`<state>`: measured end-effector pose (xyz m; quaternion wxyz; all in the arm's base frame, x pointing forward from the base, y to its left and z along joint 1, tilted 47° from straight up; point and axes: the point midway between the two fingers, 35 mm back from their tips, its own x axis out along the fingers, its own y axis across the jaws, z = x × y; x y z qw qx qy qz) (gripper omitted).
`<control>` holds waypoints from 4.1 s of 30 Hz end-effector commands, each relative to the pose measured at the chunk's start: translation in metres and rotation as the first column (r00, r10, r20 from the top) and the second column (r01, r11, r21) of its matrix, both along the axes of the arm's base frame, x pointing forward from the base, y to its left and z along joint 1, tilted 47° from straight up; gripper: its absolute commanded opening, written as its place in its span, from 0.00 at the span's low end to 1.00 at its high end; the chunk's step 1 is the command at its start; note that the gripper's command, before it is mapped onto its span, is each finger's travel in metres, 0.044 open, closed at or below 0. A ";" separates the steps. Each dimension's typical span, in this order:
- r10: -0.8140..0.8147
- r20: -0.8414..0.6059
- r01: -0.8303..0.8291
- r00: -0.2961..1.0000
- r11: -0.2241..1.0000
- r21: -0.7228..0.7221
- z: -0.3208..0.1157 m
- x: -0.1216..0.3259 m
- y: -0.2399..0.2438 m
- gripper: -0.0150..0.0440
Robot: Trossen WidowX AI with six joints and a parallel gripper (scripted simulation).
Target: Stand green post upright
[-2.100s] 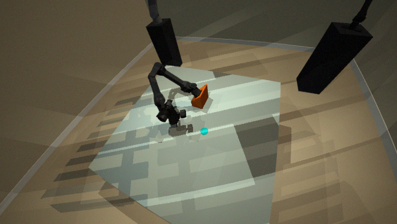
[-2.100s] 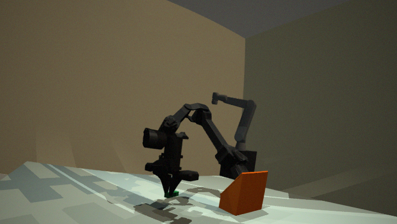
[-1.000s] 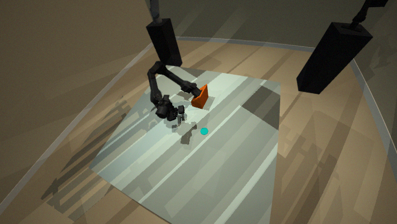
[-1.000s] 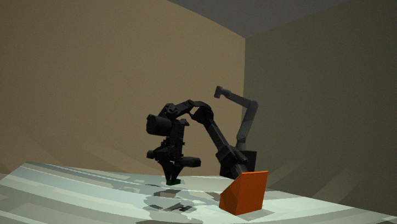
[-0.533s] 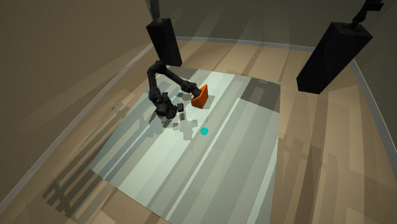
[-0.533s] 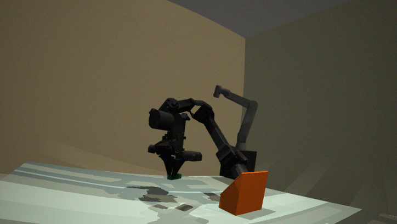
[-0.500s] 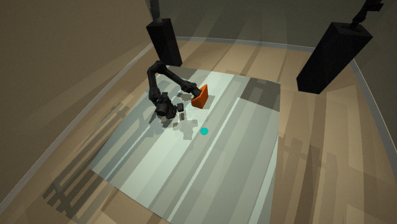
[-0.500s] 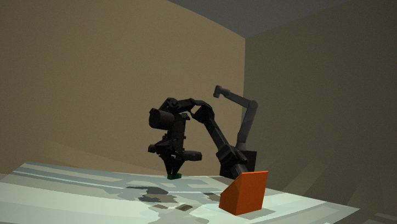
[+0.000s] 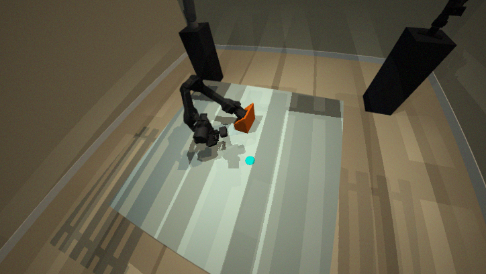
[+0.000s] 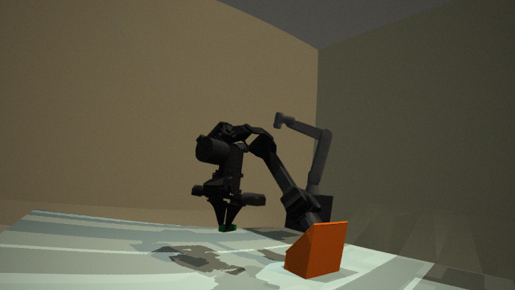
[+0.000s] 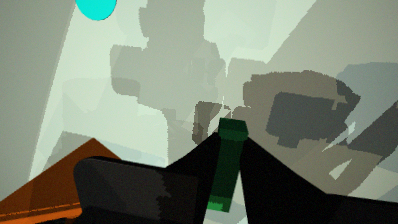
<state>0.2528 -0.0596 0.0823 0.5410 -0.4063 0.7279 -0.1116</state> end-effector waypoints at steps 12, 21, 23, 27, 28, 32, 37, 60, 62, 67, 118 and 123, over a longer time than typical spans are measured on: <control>0.095 -0.057 -0.092 0.994 0.995 0.048 -0.023 0.014 0.033 0.29; 0.143 -0.100 -0.137 0.985 0.988 0.065 -0.037 0.019 0.050 0.29; 0.153 -0.111 -0.147 0.982 0.987 0.067 -0.040 0.020 0.054 0.29; 0.174 -0.132 -0.165 0.976 0.984 0.073 -0.046 0.022 0.062 0.29; 0.179 -0.138 -0.170 0.974 0.983 0.074 -0.048 0.022 0.064 0.29; 0.199 -0.159 -0.189 0.967 0.979 0.080 -0.054 0.023 0.071 0.29; 0.224 -0.185 -0.211 0.957 0.974 0.086 -0.062 0.024 0.081 0.29; 0.329 -0.303 -0.308 0.894 0.944 0.115 -0.102 0.021 0.124 0.29; 0.337 -0.313 -0.316 0.888 0.941 0.117 -0.106 0.020 0.127 0.29; 0.358 -0.338 -0.336 0.871 0.934 0.123 -0.115 0.018 0.136 0.29; 0.426 -0.335 -0.306 0.841 0.884 0.354 -0.160 -0.001 0.146 0.29; 0.430 -0.320 -0.298 0.844 0.873 0.386 -0.162 -0.001 0.145 0.29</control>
